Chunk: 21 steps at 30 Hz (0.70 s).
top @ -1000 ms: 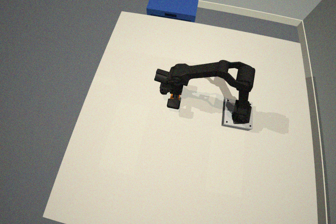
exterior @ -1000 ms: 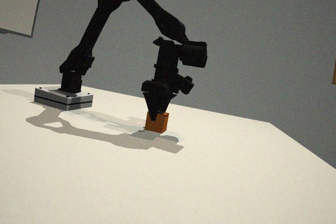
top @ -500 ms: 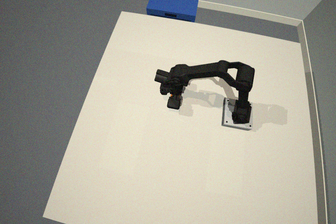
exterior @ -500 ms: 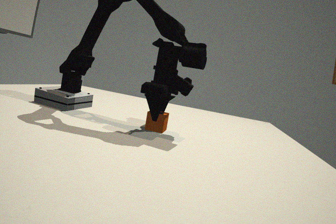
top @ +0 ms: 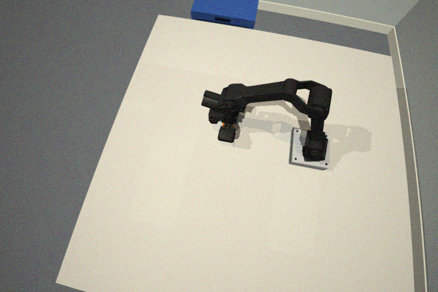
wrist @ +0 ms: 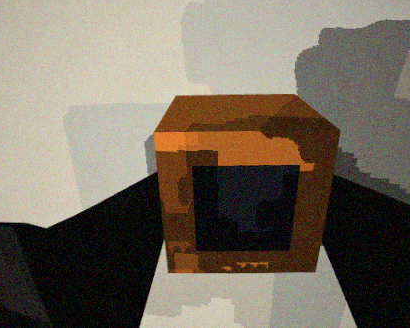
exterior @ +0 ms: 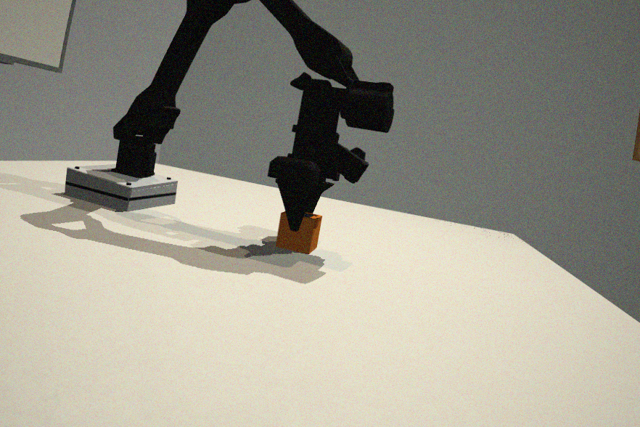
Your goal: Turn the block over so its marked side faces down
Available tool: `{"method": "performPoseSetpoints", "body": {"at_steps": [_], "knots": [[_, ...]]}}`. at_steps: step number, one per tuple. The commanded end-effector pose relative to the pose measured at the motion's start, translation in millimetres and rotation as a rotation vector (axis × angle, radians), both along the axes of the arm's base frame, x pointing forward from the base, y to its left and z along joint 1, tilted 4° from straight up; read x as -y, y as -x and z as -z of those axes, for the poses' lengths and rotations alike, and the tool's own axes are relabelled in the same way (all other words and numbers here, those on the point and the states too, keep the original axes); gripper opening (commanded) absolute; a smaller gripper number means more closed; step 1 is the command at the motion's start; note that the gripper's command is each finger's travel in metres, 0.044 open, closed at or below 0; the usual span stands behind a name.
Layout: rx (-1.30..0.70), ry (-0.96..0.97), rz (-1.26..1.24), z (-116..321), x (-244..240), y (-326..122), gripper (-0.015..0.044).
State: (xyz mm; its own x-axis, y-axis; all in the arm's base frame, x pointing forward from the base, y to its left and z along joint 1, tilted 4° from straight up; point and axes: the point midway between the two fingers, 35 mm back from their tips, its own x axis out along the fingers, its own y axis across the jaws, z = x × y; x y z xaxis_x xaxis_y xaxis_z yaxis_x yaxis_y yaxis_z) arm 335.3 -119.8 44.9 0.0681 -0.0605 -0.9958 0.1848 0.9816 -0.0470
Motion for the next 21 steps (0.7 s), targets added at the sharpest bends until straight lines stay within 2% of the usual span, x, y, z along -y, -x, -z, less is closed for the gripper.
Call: {"method": "performPoseSetpoints", "body": {"at_steps": [1, 2, 9, 21], "knots": [[0.002, -0.003, -0.001, -10.4, -0.9, 0.0, 0.0025], [0.002, -0.003, -0.001, -18.1, -1.3, 0.5, 0.0000], [0.012, -0.002, -0.001, -28.9, -2.0, 1.4, 0.0000], [0.196, 0.027, -0.004, -23.0, -0.8, -0.5, 0.0000]]}}
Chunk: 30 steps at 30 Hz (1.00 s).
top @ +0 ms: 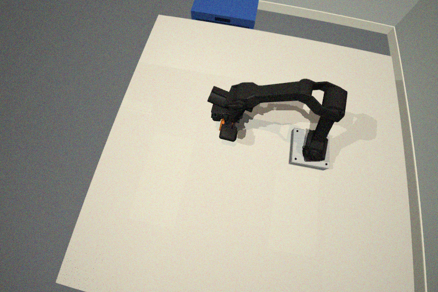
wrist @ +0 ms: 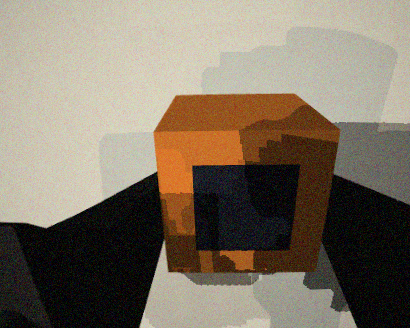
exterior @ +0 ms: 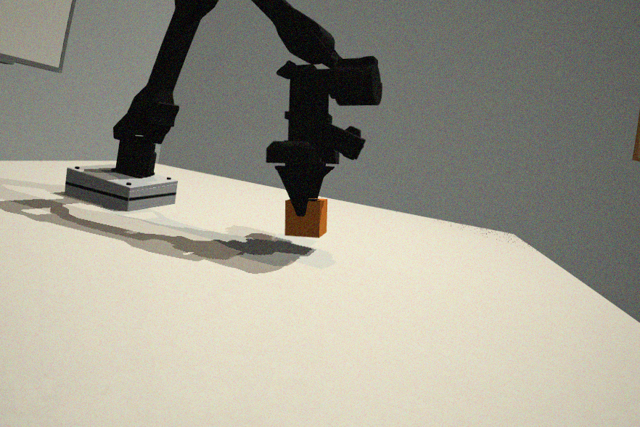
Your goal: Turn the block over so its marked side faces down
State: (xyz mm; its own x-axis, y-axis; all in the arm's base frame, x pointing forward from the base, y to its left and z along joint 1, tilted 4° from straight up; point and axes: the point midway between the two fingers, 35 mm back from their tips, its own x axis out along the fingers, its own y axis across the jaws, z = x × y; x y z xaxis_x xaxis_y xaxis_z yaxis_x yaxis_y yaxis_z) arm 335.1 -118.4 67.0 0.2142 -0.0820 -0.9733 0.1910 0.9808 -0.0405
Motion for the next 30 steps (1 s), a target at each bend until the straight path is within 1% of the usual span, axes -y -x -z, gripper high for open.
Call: {"method": "performPoseSetpoints", "body": {"at_steps": [1, 19, 26, 30], "knots": [[0.064, 0.008, -0.005, -0.6, 0.6, -0.7, 0.0000], [0.341, 0.067, -0.021, 0.2, -0.7, 4.7, 0.0000], [0.373, 0.074, -0.023, 1.5, -0.6, 4.5, 0.0000], [0.430, 0.082, -0.022, 9.9, 1.7, -1.0, 0.0000]]}}
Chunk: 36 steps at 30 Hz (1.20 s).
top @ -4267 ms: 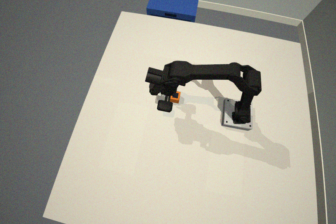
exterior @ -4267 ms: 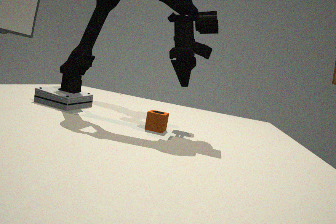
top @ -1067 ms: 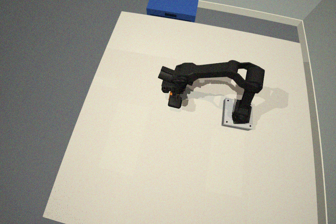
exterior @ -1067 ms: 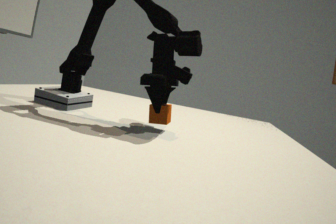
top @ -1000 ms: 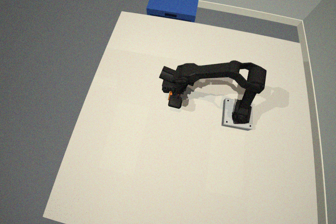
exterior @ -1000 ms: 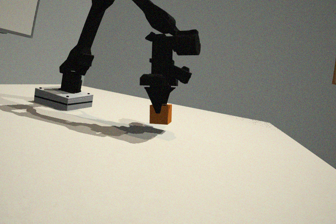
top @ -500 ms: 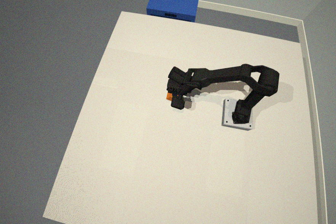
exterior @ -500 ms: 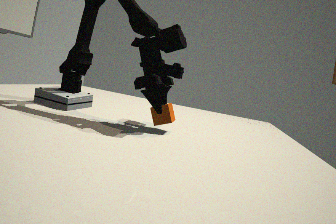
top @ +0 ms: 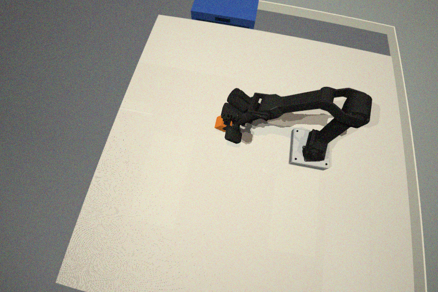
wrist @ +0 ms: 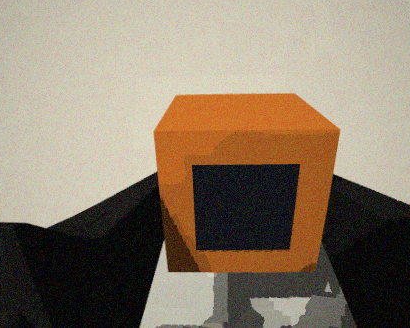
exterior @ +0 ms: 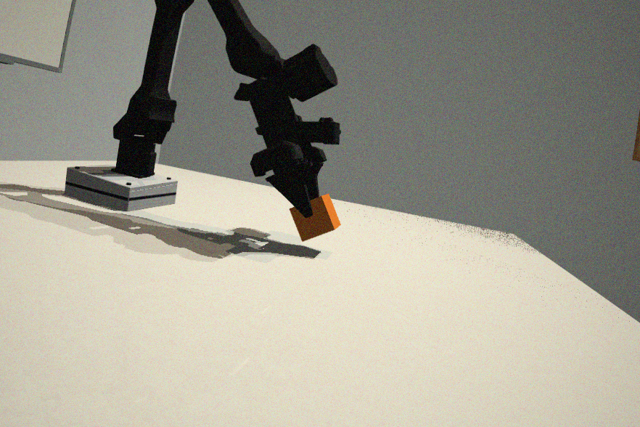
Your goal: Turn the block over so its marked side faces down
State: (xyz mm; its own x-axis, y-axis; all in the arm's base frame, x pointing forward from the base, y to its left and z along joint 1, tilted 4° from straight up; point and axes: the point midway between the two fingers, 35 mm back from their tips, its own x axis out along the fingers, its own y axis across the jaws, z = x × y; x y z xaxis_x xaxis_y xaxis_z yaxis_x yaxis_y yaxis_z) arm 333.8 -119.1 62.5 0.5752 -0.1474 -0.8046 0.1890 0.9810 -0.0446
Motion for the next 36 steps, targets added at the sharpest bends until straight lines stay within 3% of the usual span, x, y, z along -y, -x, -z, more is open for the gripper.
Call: {"method": "performPoseSetpoints", "body": {"at_steps": [1, 36], "knots": [[0.046, 0.004, -0.003, 7.4, 1.5, -3.5, 0.0000], [0.492, 0.092, -0.028, 25.2, -0.8, 4.8, 0.0000]]}}
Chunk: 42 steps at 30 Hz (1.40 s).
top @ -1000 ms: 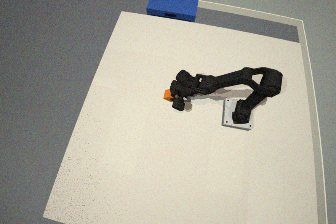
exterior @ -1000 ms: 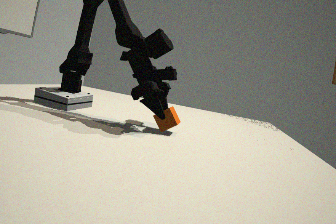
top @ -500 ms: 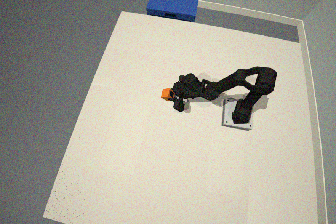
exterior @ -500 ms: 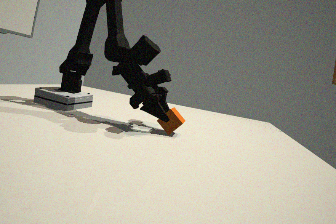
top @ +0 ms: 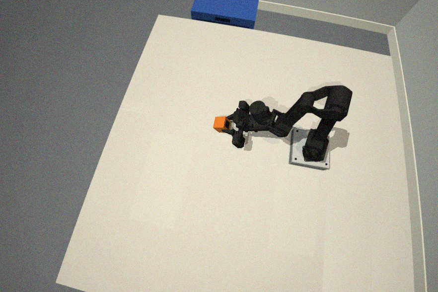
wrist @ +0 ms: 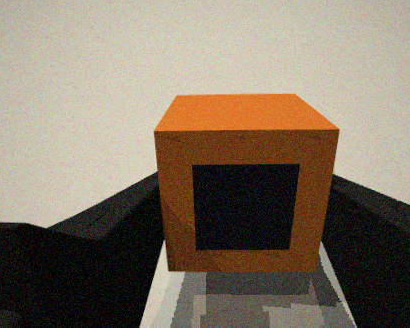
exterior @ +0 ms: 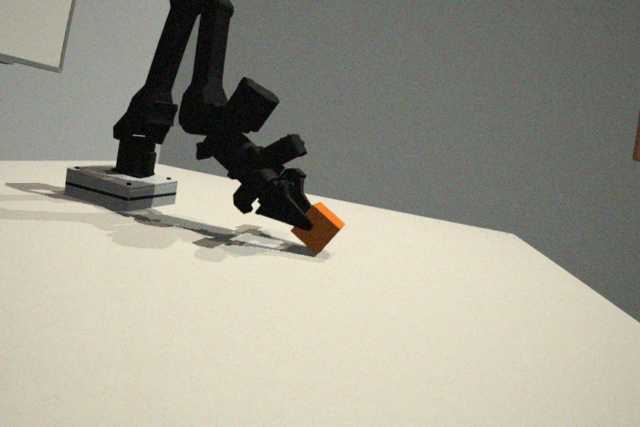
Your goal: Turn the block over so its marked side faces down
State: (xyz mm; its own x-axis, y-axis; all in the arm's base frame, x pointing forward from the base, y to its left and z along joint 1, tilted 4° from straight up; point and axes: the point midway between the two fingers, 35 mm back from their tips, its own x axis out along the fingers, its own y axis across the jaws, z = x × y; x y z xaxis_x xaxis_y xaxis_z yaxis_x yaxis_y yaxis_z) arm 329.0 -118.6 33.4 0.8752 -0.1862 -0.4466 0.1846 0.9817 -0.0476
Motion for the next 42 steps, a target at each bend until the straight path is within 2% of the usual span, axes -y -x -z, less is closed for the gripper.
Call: {"method": "performPoseSetpoints", "body": {"at_steps": [1, 14, 31, 42], "knots": [[0.035, 0.003, -0.003, -4.8, -0.3, 0.1, 0.0000], [0.037, 0.003, -0.003, -5.0, -0.3, 0.2, 0.0000], [0.037, 0.003, -0.003, -5.0, -0.3, 0.2, 0.0440], [0.037, 0.003, -0.003, -5.0, -0.3, 0.2, 0.0440]]}}
